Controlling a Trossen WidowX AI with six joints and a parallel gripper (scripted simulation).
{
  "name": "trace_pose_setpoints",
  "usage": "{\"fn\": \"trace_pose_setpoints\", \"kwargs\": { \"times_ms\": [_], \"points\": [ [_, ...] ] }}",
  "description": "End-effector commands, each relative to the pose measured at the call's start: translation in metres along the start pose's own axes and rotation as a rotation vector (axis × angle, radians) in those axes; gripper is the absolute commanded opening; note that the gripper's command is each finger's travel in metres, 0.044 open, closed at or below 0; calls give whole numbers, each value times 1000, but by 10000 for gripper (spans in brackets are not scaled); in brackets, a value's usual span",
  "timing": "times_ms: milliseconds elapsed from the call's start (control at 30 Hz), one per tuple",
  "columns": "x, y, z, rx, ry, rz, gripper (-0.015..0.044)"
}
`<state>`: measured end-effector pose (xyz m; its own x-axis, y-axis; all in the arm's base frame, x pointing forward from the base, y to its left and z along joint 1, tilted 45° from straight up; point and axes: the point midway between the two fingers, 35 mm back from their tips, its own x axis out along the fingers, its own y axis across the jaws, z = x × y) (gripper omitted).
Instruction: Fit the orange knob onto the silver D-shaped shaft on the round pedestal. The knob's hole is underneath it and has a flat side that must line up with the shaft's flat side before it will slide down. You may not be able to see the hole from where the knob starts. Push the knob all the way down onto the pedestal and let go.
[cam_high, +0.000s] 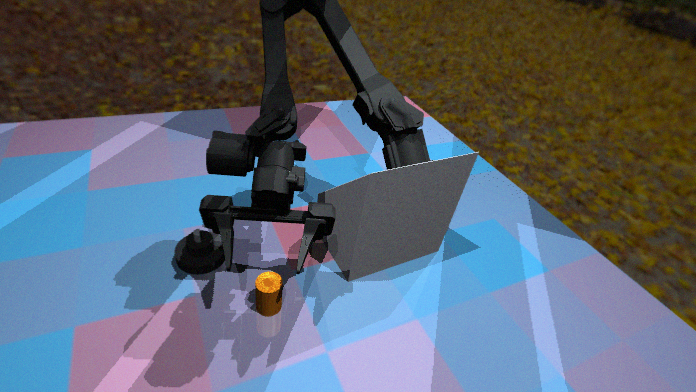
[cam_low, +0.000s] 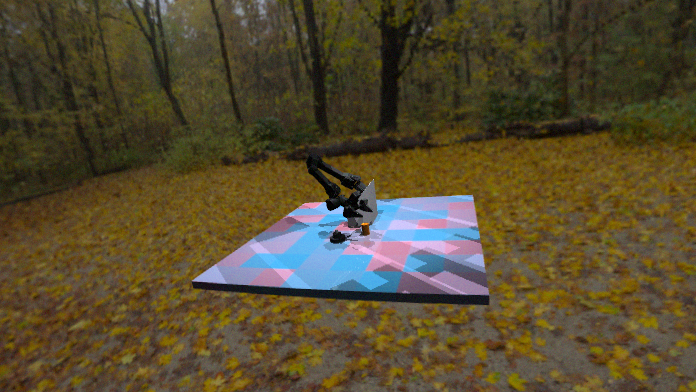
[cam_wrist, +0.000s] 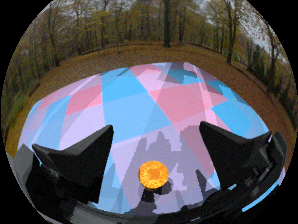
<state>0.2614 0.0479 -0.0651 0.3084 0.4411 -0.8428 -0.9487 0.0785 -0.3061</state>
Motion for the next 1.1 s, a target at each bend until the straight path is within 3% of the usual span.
{"fn": "trace_pose_setpoints", "kwargs": {
  "times_ms": [0,67,267,367,500,967,1067],
  "points": [
    [-1,5,4,19,16,16,440],
    [6,10,2,71,106,87,440],
    [16,26,-4,185,616,258,440],
    [9,23,1,155,885,220,440],
    [-5,5,22,36,1176,48,440],
    [-8,2,28,8,1215,7,440],
    [-8,2,28,136,1213,-82,440]
  ]
}}
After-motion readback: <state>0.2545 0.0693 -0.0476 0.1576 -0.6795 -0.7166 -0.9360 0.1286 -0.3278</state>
